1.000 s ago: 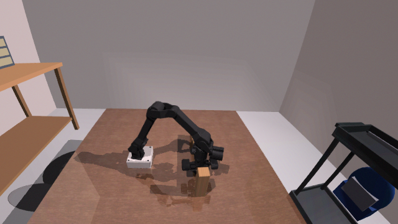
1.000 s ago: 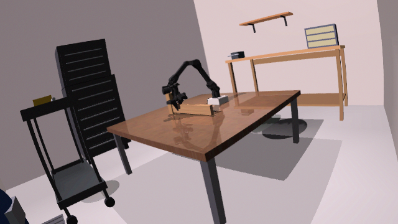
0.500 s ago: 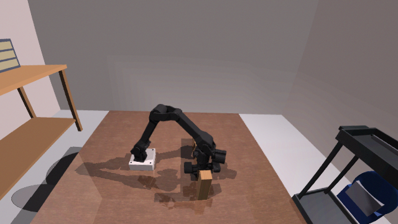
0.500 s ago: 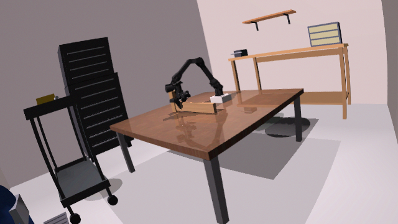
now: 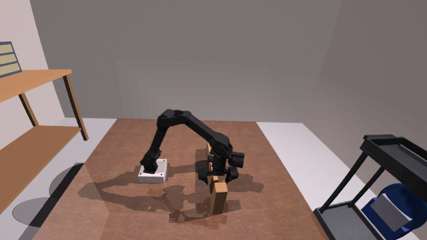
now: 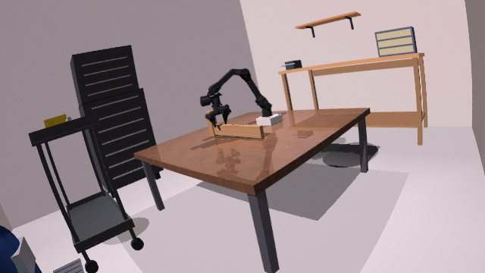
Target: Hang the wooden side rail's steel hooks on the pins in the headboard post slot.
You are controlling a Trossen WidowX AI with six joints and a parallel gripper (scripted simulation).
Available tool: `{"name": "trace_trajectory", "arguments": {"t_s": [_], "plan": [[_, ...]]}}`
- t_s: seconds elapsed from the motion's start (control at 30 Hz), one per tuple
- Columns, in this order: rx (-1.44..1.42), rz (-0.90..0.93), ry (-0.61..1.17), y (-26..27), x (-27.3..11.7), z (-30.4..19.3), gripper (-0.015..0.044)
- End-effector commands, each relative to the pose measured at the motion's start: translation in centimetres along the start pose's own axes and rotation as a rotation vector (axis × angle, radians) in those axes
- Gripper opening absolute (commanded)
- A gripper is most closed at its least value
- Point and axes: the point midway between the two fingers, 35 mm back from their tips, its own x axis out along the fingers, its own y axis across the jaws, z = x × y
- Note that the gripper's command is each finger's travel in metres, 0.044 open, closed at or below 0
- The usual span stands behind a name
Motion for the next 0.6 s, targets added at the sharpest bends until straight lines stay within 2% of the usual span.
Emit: {"name": "trace_trajectory", "arguments": {"t_s": [0.0, 0.57], "plan": [[-0.002, 0.012, -0.004, 0.2, 0.1, 1.8, 0.044], [-0.013, 0.013, -0.005, 0.1, 0.2, 2.7, 0.044]]}}
